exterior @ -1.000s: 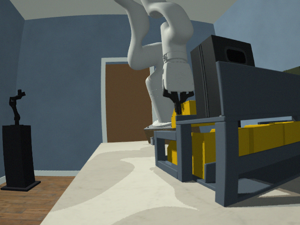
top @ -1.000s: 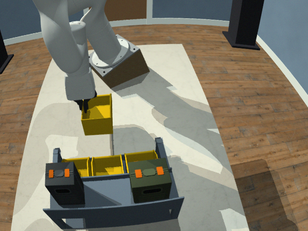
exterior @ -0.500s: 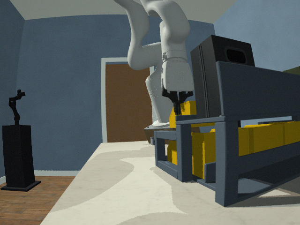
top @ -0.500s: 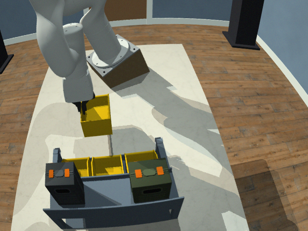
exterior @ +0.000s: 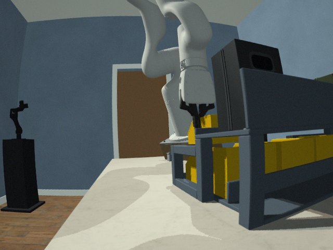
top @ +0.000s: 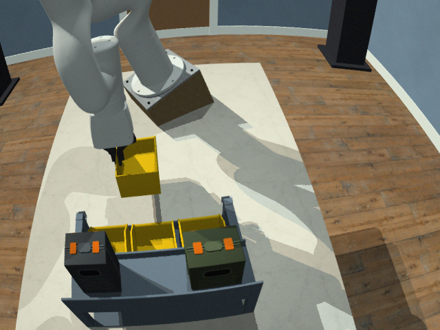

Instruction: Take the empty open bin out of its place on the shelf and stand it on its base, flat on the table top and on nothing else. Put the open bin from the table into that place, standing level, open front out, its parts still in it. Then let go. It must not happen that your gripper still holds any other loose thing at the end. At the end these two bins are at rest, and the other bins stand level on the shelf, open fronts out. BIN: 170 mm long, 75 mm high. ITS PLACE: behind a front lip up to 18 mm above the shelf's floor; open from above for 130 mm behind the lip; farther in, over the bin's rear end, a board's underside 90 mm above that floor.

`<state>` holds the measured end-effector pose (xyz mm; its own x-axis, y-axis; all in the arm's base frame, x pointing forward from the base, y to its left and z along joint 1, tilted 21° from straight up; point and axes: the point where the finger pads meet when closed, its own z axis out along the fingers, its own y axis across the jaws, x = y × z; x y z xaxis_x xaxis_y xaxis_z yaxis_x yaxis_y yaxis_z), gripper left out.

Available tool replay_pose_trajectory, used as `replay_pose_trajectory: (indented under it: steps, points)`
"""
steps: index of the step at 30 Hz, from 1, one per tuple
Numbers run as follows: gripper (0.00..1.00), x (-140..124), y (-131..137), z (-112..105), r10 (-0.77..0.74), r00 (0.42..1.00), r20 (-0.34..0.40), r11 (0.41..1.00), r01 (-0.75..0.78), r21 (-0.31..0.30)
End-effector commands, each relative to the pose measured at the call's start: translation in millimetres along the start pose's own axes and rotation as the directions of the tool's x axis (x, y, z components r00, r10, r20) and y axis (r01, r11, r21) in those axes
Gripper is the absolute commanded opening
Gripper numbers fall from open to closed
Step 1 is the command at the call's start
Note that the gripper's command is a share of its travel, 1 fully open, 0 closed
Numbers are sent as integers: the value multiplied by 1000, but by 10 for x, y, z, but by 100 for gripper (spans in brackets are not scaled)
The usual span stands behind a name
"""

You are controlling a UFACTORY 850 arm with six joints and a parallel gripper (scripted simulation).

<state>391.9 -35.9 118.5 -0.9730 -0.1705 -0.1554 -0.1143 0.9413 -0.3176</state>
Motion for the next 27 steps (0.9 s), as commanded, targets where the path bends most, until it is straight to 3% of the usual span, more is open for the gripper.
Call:
replay_pose_trajectory:
  steps: [1,27]
  points:
    - [0,-7,-1,85,0,1000,3,1000,0,0]
    - [0,-9,-3,659,0,1000,3,1000,0,0]
